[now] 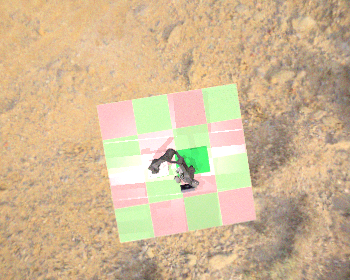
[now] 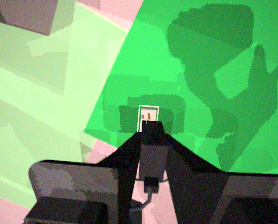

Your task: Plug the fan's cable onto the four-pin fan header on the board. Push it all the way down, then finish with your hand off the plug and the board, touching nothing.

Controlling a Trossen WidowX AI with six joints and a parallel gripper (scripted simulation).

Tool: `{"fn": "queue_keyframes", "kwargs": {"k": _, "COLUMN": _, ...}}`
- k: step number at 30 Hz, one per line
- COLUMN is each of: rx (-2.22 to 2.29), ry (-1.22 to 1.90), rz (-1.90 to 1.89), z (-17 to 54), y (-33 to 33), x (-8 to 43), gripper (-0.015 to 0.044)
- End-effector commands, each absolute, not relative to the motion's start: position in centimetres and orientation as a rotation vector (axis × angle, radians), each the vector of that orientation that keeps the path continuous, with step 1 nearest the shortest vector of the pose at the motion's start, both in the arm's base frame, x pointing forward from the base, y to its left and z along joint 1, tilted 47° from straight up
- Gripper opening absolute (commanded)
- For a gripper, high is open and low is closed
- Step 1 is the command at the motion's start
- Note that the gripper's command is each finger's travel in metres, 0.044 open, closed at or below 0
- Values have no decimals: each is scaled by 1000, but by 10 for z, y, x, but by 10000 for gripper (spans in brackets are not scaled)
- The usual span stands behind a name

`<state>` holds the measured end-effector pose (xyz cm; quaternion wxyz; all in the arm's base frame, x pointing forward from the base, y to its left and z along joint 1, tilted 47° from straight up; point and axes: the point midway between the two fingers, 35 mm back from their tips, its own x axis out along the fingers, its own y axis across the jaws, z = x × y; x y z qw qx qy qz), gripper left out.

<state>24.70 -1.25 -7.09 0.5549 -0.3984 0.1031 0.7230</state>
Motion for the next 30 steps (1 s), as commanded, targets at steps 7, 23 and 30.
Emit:
{"fn": "queue_keyframes", "kwargs": {"k": 7, "rx": -932, "ry": 254, "rz": 1704, "z": -69, "y": -12, "x": 245, "gripper": 0}}
{"fn": "queue_keyframes", "kwargs": {"k": 23, "rx": -916, "ry": 272, "rz": 1698, "z": -69, "y": -11, "x": 241, "gripper": 0}}
{"fn": "queue_keyframes", "kwargs": {"k": 30, "rx": -913, "ry": 275, "rz": 1697, "z": -69, "y": -12, "x": 239, "gripper": 0}}
